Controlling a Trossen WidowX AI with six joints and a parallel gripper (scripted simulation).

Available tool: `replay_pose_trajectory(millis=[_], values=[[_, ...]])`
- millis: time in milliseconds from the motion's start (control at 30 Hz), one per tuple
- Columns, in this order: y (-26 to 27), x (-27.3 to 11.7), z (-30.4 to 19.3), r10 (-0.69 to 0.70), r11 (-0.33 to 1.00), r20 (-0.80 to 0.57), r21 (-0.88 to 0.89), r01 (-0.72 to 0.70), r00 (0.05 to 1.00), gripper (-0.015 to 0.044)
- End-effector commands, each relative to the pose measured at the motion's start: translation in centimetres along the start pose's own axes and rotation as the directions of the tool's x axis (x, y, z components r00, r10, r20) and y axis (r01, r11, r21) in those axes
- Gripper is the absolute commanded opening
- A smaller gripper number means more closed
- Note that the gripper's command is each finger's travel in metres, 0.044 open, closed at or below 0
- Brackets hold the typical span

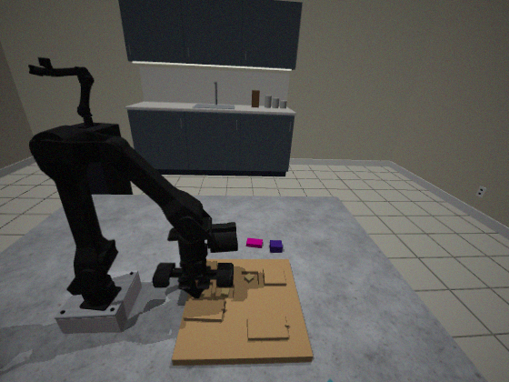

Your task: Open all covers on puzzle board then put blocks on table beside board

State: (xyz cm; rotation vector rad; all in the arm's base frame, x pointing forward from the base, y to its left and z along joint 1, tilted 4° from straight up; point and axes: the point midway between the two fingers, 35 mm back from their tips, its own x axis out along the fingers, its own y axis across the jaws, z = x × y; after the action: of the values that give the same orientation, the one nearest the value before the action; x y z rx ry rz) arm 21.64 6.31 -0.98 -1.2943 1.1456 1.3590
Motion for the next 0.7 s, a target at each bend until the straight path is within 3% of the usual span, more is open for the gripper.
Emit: replay_pose_trajectory(millis=[0,667], values=[[0.5,0.2,-0.6,0.006,1.0,-0.008,-0.001,-0.006,1.0,0.0],[0.3,-2.2,-0.5,0.006,1.0,-0.008,-0.001,-0.006,1.0,0.0]])
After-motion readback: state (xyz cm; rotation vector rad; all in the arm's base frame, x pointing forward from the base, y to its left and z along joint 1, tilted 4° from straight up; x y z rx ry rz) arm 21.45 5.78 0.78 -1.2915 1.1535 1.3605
